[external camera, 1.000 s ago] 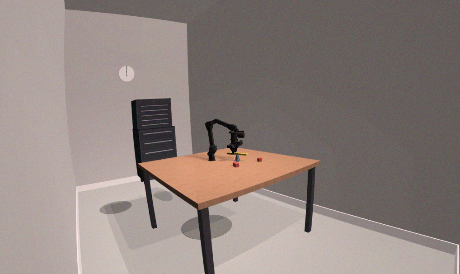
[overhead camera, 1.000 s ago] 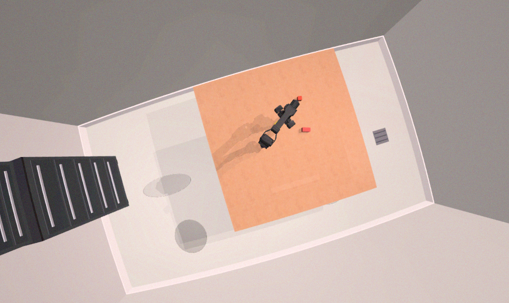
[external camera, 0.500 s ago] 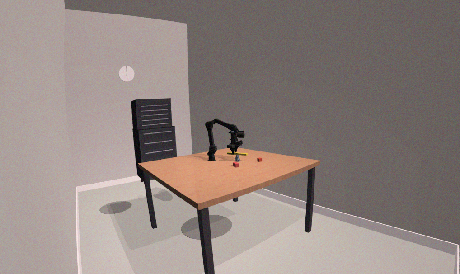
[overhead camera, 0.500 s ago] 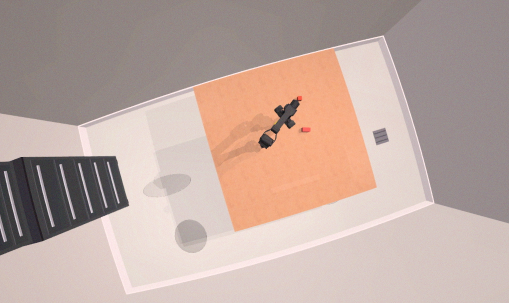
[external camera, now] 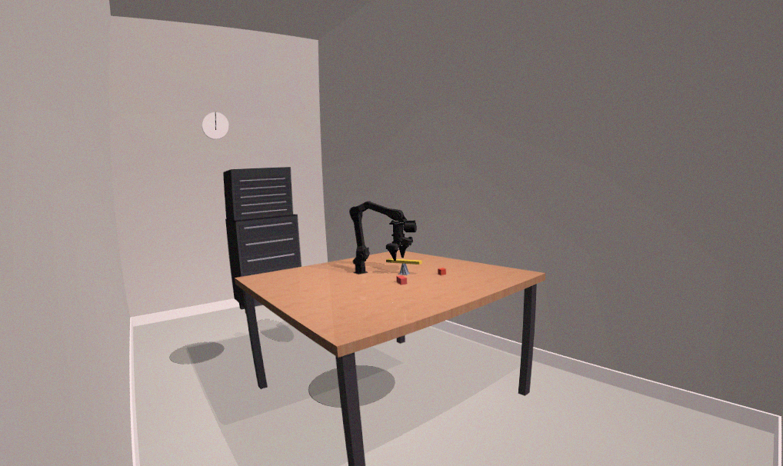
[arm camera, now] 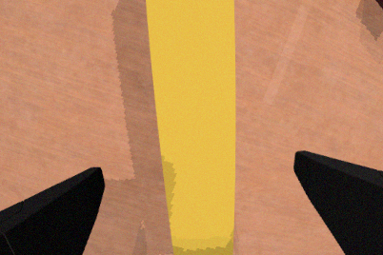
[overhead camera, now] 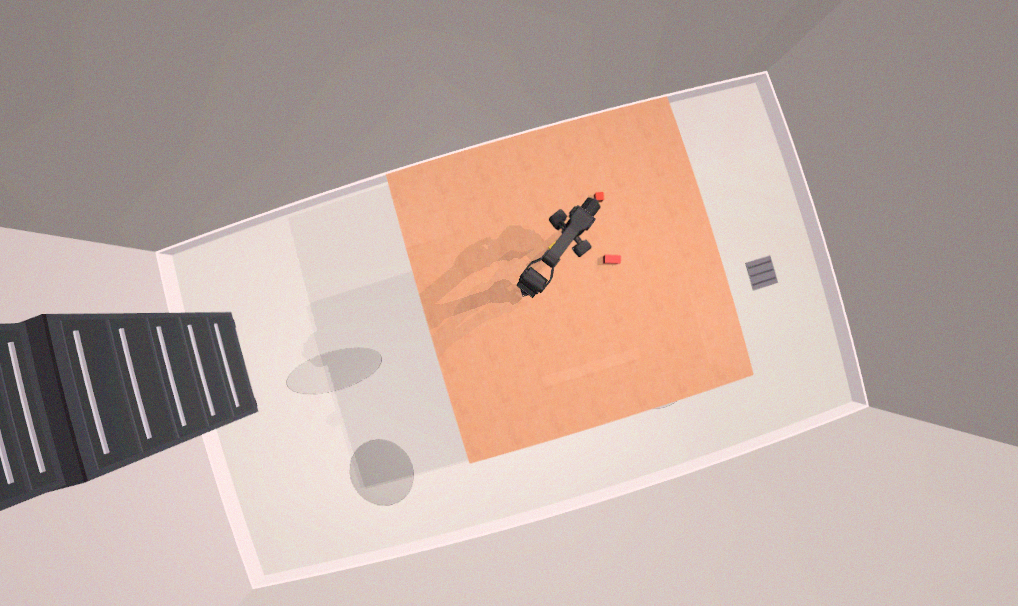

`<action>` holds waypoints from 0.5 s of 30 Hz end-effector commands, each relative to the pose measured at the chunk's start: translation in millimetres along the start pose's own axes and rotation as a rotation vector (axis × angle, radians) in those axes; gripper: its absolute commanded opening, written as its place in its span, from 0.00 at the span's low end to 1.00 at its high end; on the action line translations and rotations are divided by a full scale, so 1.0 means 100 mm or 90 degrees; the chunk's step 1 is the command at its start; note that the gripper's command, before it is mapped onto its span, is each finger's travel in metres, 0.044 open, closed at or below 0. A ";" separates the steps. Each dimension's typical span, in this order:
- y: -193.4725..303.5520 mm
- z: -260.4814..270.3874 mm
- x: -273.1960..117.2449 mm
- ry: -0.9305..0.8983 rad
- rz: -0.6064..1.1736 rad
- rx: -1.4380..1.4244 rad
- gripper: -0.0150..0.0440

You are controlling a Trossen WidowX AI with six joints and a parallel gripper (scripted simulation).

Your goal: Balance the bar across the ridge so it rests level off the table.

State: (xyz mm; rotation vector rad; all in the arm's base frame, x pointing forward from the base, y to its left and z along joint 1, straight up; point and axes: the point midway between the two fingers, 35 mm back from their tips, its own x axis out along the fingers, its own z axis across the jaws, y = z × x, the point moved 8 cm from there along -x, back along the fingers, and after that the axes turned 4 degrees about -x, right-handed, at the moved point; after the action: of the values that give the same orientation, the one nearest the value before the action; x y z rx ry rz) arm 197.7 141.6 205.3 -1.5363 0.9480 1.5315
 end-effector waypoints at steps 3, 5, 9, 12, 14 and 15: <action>-0.03 0.01 -0.60 -0.002 -0.010 0.000 1.00; 0.00 0.00 -0.80 -0.002 -0.009 0.000 1.00; 0.02 0.00 -0.86 -0.002 -0.009 0.000 1.00; 0.02 0.00 -0.86 -0.002 -0.009 0.000 1.00; 0.02 0.00 -0.86 -0.002 -0.009 0.000 1.00; 0.02 0.00 -0.86 -0.002 -0.009 0.000 1.00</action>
State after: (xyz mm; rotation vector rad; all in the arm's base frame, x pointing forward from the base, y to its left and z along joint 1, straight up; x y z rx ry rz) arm 195.7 140.2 289.9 -1.5379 0.9322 1.5222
